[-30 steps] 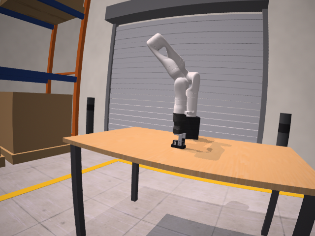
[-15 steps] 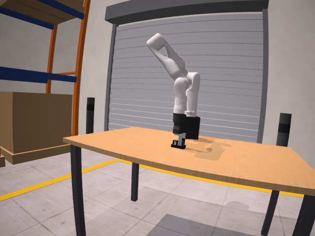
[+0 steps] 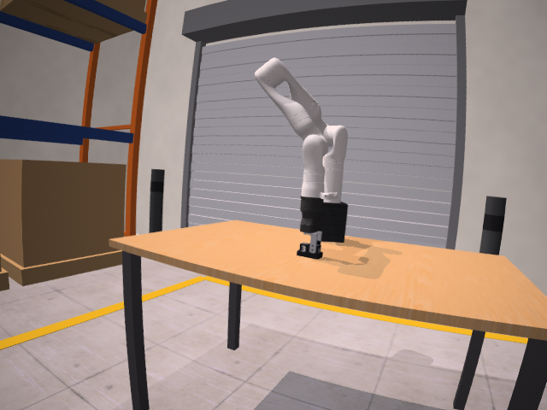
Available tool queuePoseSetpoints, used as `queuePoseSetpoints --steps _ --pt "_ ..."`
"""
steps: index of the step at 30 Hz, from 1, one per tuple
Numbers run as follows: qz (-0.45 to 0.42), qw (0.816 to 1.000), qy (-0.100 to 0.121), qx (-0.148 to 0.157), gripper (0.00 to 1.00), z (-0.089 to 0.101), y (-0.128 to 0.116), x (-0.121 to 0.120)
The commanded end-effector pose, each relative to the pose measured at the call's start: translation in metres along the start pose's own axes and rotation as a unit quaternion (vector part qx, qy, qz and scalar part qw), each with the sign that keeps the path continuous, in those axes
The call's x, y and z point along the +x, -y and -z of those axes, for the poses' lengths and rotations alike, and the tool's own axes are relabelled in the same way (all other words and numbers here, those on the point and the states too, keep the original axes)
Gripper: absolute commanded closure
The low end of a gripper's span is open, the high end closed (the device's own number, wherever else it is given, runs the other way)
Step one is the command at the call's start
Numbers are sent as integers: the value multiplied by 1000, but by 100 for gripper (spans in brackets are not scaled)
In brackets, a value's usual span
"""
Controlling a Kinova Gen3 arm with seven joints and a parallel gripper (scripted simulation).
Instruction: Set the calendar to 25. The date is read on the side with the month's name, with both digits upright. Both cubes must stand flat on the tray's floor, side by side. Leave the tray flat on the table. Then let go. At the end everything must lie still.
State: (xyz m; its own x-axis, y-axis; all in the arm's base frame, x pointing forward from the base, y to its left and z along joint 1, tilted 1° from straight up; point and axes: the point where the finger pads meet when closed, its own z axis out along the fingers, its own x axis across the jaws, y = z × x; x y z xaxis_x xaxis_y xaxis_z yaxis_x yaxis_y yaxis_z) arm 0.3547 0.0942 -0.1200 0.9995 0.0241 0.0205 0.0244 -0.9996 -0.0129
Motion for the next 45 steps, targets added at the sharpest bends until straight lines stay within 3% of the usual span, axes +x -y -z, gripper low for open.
queuePoseSetpoints --steps 1,34,45 --pt "0 1000 -1 0 40 1 0 1" --pt "0 1000 -1 0 40 1 0 1" --pt "0 1000 -1 0 40 23 0 1"
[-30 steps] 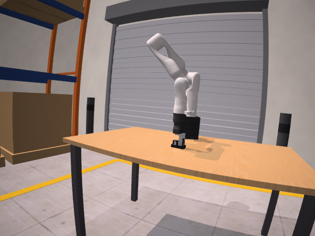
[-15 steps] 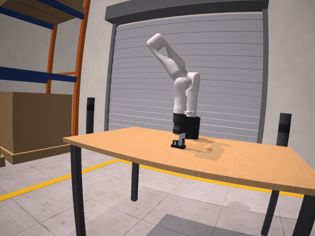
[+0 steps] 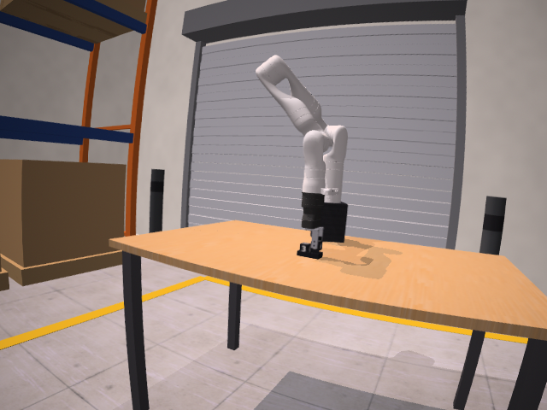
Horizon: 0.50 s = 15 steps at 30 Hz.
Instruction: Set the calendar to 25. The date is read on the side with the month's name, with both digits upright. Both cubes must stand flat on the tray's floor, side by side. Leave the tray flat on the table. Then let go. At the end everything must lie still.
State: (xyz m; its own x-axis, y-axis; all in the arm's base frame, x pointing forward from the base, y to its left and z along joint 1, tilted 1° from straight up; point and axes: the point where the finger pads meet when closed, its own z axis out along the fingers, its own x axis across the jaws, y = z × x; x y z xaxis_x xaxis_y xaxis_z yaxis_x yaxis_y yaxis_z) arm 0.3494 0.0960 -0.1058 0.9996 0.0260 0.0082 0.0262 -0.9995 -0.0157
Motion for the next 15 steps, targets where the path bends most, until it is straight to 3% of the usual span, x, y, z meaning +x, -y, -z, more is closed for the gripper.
queuePoseSetpoints --steps 1,3,15 --pt "-1 1000 -7 -1 40 12 -2 5" --pt "-1 1000 -7 -1 40 12 -2 5" --pt "-1 1000 -7 -1 40 60 -2 5"
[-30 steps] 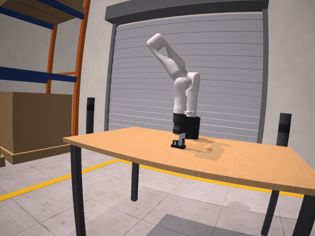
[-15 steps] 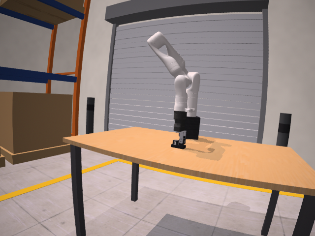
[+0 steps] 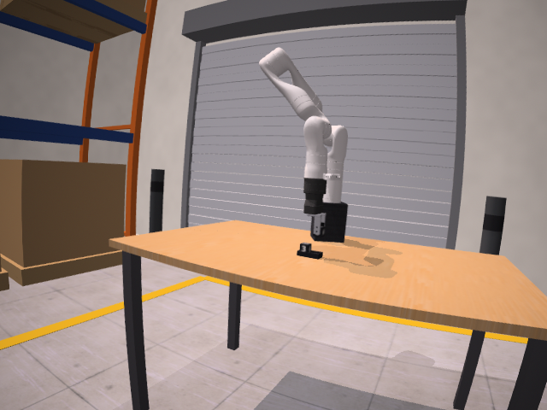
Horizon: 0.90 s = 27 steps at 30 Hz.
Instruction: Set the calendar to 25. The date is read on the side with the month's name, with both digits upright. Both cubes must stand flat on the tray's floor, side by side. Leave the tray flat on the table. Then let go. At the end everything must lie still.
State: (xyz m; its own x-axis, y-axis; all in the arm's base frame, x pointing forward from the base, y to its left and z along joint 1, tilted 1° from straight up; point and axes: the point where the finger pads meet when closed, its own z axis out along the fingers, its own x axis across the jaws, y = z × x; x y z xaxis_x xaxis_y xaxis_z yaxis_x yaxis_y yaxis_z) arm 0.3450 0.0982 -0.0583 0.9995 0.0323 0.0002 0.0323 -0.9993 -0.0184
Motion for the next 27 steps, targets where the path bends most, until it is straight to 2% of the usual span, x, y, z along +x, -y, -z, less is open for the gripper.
queuePoseSetpoints --steps 1,12,27 --pt "-4 1000 -11 -3 40 16 -5 8" --pt "-4 1000 -11 -3 40 37 -5 8" --pt "-4 1000 -11 -3 40 39 -5 8"
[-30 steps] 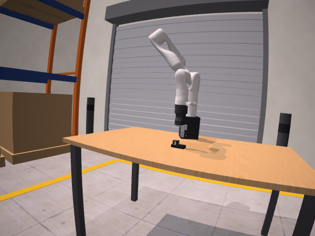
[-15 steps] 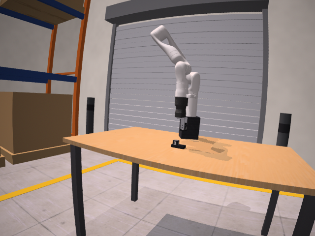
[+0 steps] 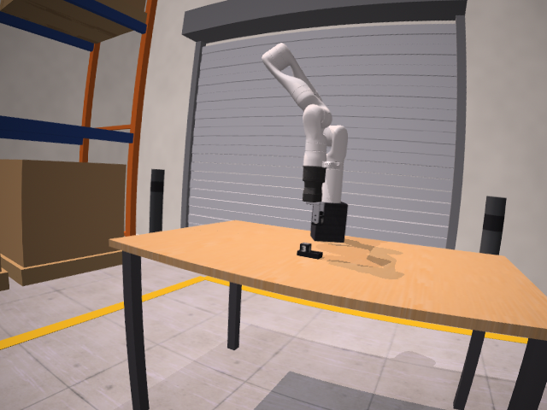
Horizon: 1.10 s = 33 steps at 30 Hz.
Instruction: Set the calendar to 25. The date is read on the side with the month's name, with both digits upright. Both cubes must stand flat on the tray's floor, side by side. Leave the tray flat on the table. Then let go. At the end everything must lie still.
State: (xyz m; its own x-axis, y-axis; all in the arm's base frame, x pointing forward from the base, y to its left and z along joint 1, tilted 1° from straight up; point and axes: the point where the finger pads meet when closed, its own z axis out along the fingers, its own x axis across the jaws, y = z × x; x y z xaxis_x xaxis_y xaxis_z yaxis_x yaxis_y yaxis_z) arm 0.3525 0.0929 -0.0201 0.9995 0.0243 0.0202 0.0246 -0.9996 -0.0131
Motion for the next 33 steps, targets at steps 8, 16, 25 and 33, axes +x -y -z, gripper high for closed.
queuePoseSetpoints --steps 8,16,25,33 --pt "14 1000 -1 0 40 0 -5 1" --pt "52 999 -1 0 40 -1 -18 3" --pt "147 989 0 0 40 -4 -54 5" --pt "218 976 0 0 40 -6 -82 4"
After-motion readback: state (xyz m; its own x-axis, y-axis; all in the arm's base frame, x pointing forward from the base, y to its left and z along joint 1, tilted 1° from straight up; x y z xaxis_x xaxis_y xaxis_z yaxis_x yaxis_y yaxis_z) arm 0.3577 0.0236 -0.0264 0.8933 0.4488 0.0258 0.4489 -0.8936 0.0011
